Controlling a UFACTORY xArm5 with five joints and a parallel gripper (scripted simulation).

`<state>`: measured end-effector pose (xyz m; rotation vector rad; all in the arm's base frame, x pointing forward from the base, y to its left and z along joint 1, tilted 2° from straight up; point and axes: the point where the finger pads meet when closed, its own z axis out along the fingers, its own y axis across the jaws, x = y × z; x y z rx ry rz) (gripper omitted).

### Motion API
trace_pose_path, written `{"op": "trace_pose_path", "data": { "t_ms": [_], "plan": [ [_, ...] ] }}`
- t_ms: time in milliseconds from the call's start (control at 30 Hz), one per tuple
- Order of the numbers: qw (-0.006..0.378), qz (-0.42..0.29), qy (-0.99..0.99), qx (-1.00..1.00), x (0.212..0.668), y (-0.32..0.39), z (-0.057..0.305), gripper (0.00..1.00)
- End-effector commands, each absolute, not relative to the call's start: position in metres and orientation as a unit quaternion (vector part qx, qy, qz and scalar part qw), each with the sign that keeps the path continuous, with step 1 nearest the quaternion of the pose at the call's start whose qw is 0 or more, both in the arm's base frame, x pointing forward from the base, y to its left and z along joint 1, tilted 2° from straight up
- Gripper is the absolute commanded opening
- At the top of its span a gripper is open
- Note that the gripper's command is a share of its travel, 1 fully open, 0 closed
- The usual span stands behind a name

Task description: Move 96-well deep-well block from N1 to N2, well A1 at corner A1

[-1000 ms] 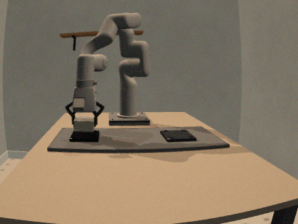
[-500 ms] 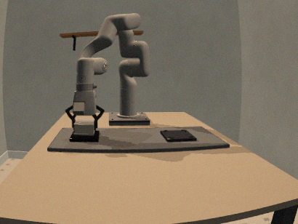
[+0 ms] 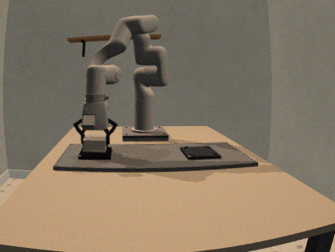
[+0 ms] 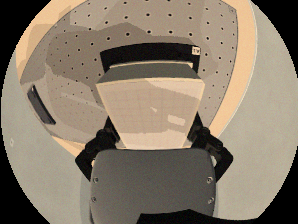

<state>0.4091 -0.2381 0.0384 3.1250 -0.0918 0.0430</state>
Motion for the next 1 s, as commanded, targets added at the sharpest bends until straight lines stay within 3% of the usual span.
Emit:
{"op": "trace_pose_path", "data": {
  "t_ms": [0, 967],
  "plan": [
    [0.008, 0.016, -0.029, 0.999, 0.4104, -0.2389, 0.0395, 0.0],
    [0.008, 0.016, -0.029, 0.999, 0.4105, -0.2389, 0.035, 0.0]
  ]
}}
